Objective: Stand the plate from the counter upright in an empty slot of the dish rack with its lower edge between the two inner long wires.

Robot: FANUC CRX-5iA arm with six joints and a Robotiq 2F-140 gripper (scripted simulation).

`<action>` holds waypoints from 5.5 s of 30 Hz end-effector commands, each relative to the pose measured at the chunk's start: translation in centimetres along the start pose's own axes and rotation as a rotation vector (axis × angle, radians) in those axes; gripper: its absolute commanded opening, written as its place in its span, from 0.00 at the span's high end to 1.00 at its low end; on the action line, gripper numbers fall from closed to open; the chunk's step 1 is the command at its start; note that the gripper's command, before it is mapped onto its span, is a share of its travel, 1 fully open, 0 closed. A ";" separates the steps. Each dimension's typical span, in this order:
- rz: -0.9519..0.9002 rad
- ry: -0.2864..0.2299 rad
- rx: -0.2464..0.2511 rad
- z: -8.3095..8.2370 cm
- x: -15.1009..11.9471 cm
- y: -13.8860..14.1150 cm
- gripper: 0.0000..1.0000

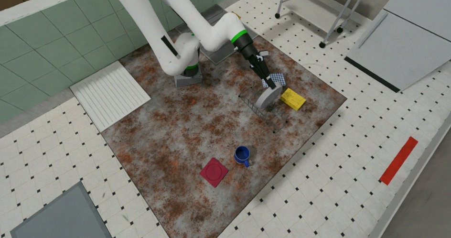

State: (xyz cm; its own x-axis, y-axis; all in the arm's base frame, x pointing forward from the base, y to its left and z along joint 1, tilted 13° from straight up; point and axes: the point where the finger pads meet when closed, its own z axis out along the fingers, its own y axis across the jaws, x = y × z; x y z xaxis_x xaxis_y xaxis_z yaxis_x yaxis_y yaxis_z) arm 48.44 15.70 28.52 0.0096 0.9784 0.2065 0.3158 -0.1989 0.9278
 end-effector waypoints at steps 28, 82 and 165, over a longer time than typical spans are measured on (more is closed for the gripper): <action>0.001 0.004 -0.003 0.7 0.0 -1.5 0.90; 0.001 0.007 -0.004 2.0 0.0 -4.4 0.90; 0.001 0.013 -0.001 2.9 -0.1 -6.5 0.78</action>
State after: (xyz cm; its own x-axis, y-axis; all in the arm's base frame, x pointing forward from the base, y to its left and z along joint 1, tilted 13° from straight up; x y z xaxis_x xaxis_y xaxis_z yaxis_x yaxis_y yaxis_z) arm 49.12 17.10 21.51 -0.0024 0.9775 0.2107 0.3157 -0.1992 0.9277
